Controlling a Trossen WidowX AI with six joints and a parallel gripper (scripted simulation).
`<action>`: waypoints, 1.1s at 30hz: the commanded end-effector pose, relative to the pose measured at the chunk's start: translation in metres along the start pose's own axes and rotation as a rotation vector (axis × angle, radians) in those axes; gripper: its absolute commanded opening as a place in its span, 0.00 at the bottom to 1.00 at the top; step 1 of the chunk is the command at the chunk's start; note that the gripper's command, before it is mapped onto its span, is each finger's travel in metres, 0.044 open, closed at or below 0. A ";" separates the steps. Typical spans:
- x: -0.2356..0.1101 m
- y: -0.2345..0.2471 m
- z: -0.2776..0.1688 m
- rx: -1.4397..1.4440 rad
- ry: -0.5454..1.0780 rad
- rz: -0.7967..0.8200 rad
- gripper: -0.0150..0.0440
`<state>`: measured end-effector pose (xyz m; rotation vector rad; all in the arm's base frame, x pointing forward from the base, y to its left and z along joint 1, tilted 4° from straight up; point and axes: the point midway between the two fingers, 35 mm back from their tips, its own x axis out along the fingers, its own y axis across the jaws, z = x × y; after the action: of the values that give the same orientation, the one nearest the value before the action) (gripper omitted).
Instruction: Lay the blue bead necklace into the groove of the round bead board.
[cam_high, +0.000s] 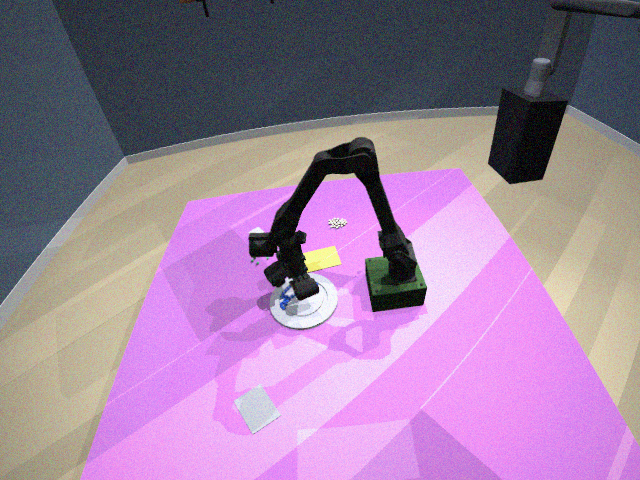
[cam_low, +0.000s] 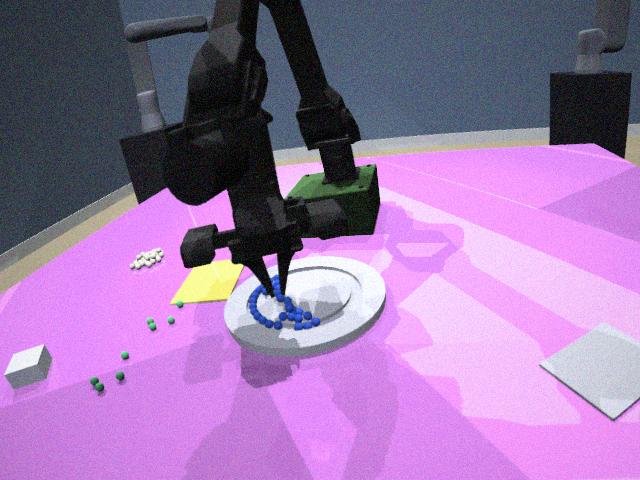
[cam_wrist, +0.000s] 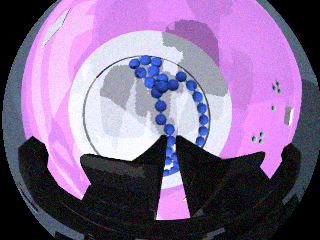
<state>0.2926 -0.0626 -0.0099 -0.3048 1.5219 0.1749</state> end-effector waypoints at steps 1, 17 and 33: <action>0.000 0.000 0.000 0.000 -0.001 -0.001 0.25; -0.006 0.022 -0.002 -0.005 0.004 0.005 0.25; -0.006 0.073 -0.012 -0.005 0.005 0.010 0.25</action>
<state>0.2661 -0.0051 -0.0093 -0.3024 1.5289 0.1901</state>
